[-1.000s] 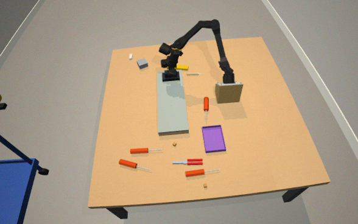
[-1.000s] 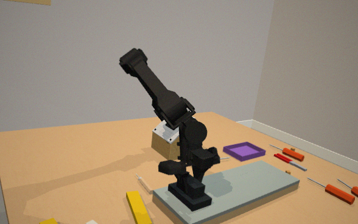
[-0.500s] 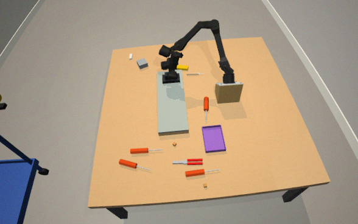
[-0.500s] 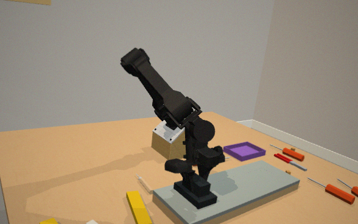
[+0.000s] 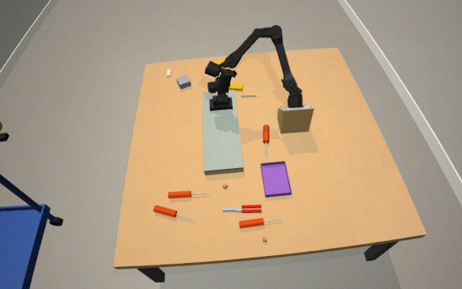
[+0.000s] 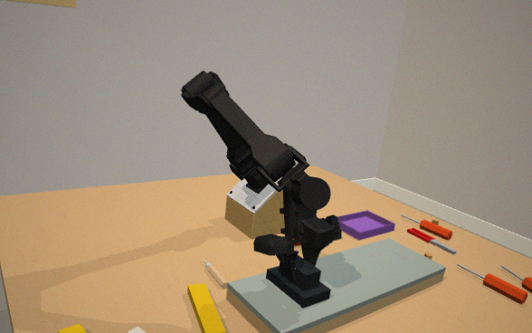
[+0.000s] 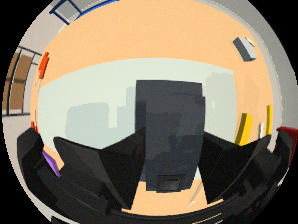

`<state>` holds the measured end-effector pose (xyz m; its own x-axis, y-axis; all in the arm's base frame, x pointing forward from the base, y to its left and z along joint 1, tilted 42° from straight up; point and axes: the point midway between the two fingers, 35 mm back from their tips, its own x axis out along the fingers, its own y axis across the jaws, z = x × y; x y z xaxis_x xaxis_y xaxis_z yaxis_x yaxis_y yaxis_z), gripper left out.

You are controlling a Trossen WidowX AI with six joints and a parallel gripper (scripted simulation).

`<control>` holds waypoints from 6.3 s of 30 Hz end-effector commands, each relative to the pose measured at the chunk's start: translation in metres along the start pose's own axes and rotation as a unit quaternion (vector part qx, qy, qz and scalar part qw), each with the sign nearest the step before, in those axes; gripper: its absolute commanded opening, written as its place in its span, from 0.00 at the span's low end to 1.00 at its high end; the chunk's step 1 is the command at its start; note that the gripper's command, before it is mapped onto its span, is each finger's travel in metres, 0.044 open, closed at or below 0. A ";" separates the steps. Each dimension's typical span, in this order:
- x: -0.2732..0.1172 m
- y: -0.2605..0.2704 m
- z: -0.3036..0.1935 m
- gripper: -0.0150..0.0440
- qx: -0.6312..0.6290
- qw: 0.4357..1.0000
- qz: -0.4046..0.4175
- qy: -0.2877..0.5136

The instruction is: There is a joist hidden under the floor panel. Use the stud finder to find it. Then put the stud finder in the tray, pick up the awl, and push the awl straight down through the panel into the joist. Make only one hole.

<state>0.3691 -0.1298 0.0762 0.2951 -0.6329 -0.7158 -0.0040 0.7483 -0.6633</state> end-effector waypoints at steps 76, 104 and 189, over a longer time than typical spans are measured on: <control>0.001 0.114 -0.001 0.25 -0.001 1.000 0.002 0.002; 0.000 0.153 -0.002 0.25 -0.001 1.000 0.003 0.002; -0.002 0.272 -0.002 0.25 0.000 1.000 0.006 0.001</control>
<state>0.3659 0.0690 -0.0981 0.2940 -0.6280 -0.7205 -0.0043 0.7529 -0.6581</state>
